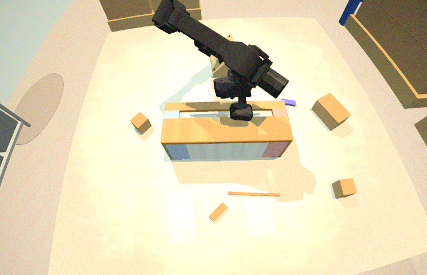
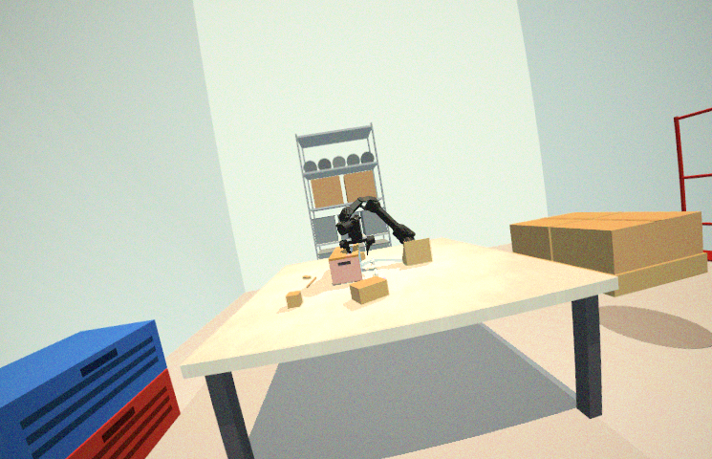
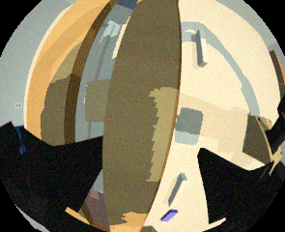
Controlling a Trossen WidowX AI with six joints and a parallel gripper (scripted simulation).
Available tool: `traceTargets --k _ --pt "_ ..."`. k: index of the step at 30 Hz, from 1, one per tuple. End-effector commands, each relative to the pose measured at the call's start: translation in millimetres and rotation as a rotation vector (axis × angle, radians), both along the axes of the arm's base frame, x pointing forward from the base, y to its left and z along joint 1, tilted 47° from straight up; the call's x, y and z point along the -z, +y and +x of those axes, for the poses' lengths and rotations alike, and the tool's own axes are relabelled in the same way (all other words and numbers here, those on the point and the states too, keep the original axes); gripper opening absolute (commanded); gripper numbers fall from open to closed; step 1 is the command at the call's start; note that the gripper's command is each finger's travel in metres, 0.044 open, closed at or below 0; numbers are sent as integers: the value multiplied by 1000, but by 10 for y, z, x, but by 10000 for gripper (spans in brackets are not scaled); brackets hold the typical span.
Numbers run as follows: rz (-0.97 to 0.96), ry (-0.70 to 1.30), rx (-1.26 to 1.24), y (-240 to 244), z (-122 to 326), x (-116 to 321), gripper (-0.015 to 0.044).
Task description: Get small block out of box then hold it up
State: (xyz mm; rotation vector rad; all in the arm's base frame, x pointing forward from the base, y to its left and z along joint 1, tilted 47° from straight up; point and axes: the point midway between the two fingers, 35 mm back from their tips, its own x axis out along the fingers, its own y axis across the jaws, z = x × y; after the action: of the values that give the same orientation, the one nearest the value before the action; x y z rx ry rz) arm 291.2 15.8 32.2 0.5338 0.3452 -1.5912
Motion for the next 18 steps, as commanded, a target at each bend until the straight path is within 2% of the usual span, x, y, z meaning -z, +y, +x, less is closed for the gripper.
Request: traceTargets --k 1,18 --pt "0 0 1 -27 -4 -28 400" --pt "-2 2 1 -234 -42 -240 400"
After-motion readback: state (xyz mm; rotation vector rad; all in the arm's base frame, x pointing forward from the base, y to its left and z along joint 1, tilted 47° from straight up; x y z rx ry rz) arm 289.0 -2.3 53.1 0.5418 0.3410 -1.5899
